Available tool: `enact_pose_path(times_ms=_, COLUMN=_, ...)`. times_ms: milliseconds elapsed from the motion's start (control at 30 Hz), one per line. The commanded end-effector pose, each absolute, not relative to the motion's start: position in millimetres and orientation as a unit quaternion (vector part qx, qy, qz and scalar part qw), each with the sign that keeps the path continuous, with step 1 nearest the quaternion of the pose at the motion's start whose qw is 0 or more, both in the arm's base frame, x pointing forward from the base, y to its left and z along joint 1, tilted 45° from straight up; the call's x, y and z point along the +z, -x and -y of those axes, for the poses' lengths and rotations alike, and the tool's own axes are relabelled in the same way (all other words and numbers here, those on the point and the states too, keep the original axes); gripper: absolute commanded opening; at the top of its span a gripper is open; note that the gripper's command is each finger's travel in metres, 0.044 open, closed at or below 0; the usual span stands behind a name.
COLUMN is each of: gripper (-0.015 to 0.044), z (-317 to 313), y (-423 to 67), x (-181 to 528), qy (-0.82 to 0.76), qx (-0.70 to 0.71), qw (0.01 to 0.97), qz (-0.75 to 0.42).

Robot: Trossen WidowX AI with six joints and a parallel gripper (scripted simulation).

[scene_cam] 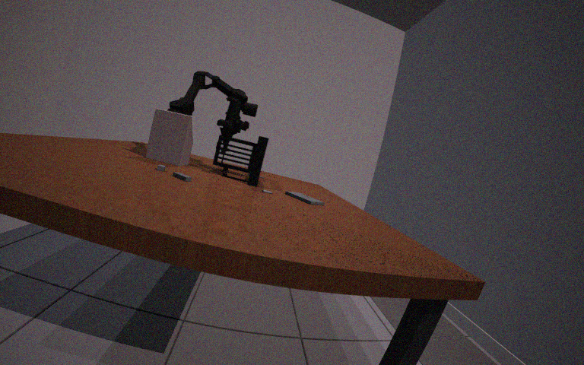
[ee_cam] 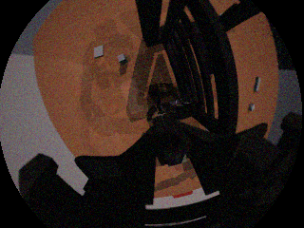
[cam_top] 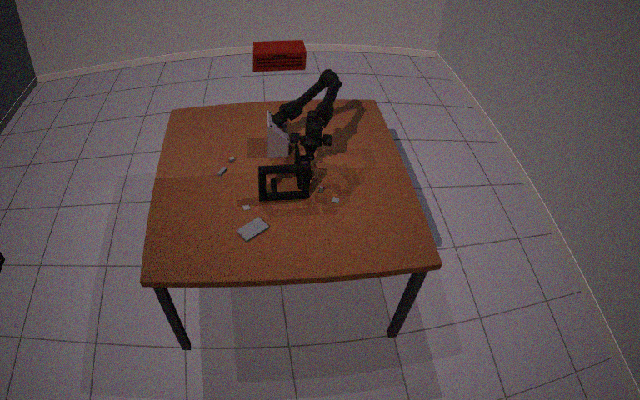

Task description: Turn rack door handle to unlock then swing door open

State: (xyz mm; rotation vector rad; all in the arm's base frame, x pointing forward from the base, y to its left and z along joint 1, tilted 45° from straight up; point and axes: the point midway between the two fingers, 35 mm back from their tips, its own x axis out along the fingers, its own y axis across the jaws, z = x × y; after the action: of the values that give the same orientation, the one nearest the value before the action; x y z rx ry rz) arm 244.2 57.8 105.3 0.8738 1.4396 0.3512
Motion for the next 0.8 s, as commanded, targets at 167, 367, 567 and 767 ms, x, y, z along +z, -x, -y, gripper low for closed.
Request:
enact_pose_path(times_ms=167, gripper=0.0263, z=-58.0, y=-244.4, x=106.1, qy=-0.390, qx=0.152, qw=0.650, qz=-0.635)
enact_pose_path(times_ms=367, gripper=0.0298, z=-55.0, y=-244.3, x=108.6, qy=-0.389, qx=0.152, qw=0.650, qz=-0.635)
enact_pose_path(times_ms=567, gripper=0.0298, z=-48.0, y=-243.8, x=114.7, qy=-0.388, qx=0.151, qw=0.651, qz=-0.635)
enact_pose_path(times_ms=767, gripper=0.0298, z=-41.0, y=-242.9, x=121.1, qy=-0.388, qx=0.150, qw=0.651, qz=-0.635)
